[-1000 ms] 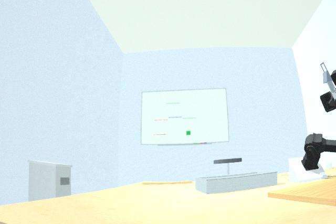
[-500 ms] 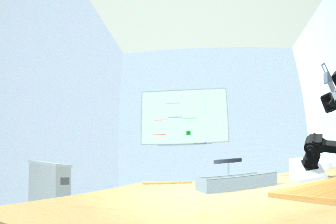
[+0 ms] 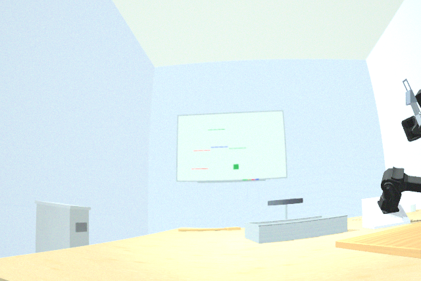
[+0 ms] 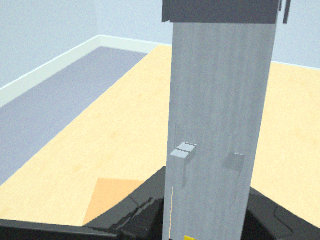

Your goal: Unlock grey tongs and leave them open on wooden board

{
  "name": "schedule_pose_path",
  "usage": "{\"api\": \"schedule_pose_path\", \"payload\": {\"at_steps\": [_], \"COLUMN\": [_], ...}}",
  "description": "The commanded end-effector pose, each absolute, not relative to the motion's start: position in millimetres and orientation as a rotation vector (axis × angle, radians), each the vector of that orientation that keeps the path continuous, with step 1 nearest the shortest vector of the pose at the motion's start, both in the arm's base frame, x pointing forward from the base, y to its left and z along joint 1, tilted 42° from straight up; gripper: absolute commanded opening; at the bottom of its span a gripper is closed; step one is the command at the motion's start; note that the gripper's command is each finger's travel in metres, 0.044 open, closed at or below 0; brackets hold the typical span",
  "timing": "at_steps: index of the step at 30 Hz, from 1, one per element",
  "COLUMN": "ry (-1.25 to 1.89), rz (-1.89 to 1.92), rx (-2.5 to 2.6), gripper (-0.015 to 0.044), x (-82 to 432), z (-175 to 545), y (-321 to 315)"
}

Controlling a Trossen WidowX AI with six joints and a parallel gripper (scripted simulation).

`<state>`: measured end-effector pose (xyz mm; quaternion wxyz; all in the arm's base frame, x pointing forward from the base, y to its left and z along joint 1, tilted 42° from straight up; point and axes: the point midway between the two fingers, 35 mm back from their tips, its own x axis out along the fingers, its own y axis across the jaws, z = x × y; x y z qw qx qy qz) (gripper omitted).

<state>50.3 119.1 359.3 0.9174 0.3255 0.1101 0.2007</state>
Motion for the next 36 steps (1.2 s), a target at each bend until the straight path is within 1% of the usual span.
{"api": "schedule_pose_path", "payload": {"at_steps": [1,9,36], "ry": [0.226,0.253,0.589], "rz": [0.416,0.432,0.578], "rx": [0.671,0.684,0.751], "gripper": [-0.015,-0.015,-0.015], "x": [50,50,63], "z": [360,361,366], "y": [119,117,105]}}
